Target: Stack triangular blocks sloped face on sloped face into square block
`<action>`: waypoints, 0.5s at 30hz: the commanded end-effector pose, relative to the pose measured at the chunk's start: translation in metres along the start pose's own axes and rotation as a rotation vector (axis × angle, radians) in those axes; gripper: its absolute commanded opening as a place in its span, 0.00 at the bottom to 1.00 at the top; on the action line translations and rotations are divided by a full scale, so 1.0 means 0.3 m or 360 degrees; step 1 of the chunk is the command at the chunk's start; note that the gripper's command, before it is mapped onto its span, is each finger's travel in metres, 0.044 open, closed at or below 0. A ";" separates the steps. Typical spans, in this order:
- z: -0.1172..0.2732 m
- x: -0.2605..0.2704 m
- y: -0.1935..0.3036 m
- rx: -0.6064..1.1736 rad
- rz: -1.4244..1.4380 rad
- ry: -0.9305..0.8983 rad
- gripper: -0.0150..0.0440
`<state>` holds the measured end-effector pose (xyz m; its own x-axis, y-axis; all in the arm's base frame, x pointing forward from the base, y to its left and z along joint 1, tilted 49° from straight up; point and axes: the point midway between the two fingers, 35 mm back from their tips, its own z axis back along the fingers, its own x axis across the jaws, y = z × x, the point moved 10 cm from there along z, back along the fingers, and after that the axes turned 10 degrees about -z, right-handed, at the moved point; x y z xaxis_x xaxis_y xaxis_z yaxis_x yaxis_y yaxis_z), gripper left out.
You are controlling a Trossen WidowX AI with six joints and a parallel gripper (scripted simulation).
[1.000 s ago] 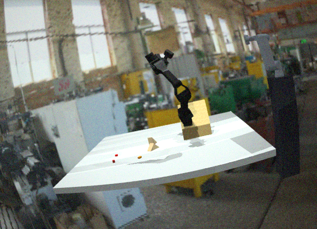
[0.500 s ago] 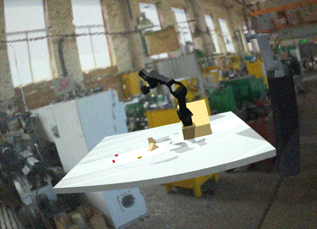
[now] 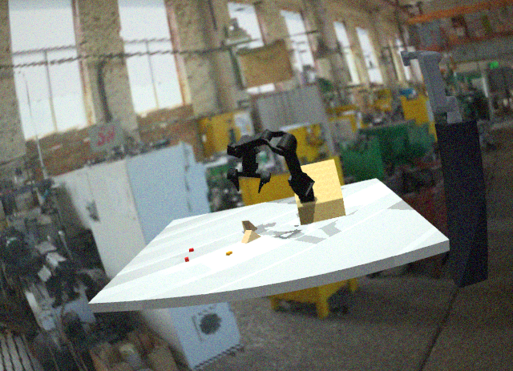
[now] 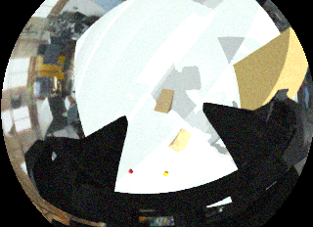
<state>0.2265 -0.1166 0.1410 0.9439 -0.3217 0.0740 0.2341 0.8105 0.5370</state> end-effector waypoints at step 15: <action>-0.217 -0.147 0.113 0.0831 -0.1122 0.0547 1.00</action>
<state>0.2105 -0.0462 0.1043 0.6884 -0.4369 -0.5790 0.6948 0.1679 0.6994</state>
